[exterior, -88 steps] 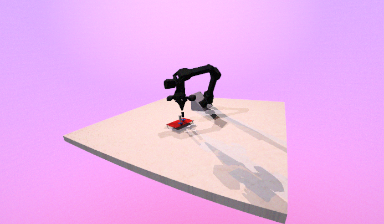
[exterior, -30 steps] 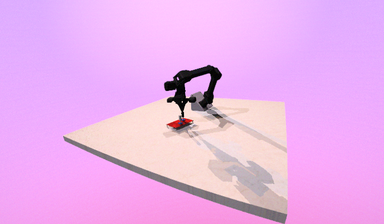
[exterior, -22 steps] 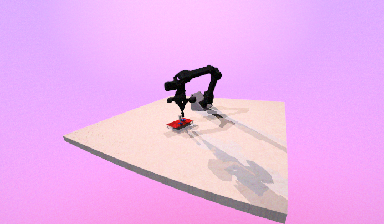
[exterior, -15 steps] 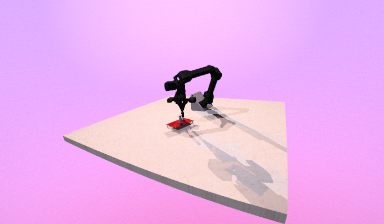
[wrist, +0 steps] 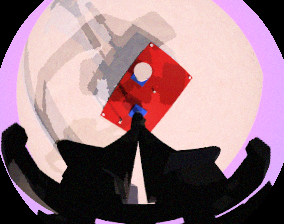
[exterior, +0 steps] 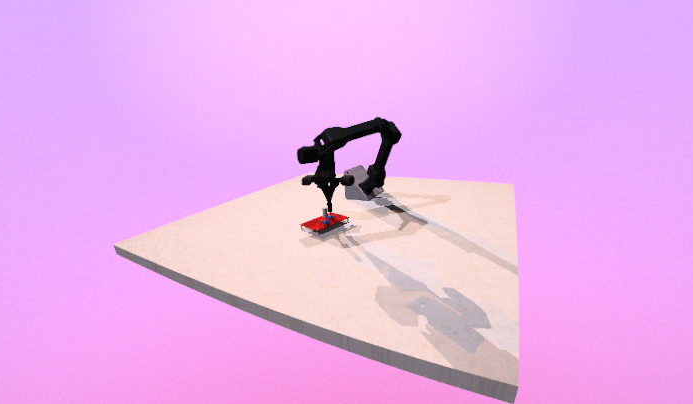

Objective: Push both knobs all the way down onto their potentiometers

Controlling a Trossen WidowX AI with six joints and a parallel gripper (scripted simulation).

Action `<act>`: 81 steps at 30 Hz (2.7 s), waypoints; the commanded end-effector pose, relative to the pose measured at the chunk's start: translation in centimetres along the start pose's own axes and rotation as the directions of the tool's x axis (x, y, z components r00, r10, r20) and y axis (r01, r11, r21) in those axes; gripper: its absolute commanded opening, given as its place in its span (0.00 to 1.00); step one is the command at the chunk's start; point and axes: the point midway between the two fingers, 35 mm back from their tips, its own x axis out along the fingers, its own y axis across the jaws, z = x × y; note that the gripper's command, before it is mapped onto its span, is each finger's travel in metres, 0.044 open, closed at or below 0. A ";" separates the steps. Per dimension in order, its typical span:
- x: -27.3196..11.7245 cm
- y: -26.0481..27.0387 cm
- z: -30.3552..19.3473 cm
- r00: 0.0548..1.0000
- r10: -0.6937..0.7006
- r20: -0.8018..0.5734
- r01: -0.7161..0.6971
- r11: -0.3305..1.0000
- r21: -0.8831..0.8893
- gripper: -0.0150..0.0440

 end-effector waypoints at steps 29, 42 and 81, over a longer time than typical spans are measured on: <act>2.1 0.2 0.1 1.000 0.014 -0.010 -0.014 1.000 -0.002 0.25; 2.4 0.2 0.1 1.000 0.014 -0.010 -0.014 1.000 -0.002 0.25; 3.4 0.2 0.1 1.000 0.014 -0.010 -0.015 1.000 -0.002 0.25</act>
